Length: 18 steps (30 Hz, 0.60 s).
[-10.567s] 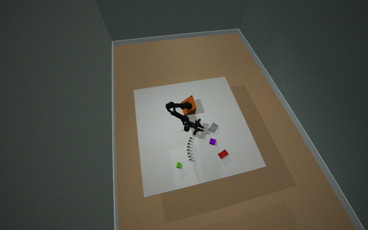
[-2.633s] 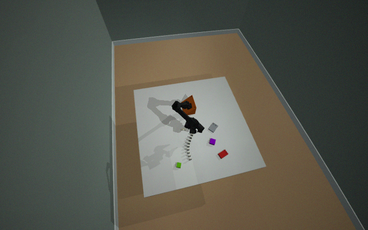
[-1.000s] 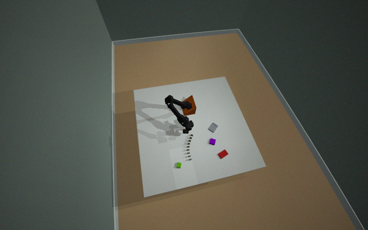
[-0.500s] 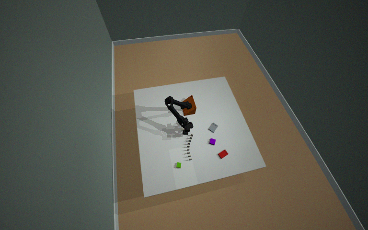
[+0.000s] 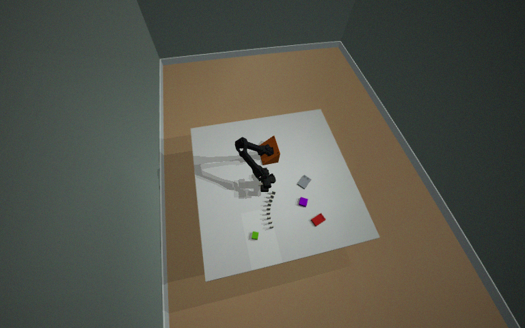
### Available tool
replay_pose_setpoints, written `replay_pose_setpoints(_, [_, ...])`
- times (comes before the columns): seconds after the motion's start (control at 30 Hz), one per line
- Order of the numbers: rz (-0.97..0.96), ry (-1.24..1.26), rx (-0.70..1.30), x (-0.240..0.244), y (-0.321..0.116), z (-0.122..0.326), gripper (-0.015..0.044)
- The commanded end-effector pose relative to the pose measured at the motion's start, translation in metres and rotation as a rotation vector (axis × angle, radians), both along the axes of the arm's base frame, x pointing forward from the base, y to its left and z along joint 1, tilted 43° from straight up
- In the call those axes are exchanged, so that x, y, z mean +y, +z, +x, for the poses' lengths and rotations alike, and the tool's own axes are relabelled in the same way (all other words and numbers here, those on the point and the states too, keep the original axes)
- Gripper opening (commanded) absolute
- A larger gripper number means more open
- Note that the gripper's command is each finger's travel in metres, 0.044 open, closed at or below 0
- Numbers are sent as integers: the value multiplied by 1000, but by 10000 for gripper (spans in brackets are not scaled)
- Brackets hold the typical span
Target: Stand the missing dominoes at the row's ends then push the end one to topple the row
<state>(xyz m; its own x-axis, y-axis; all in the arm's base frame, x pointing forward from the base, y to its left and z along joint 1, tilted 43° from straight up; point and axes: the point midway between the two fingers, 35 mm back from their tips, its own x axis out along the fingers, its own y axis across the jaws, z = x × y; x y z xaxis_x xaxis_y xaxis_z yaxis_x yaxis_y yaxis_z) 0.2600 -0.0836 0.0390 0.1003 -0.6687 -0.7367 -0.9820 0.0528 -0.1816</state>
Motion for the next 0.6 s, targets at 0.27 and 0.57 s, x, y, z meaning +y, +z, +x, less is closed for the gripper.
replay_pose_setpoints(0.27, [-4, 1, 2, -1, 0, 0, 107])
replay_pose_setpoints(0.57, [-2, 1, 2, 38, 36, -5, 107])
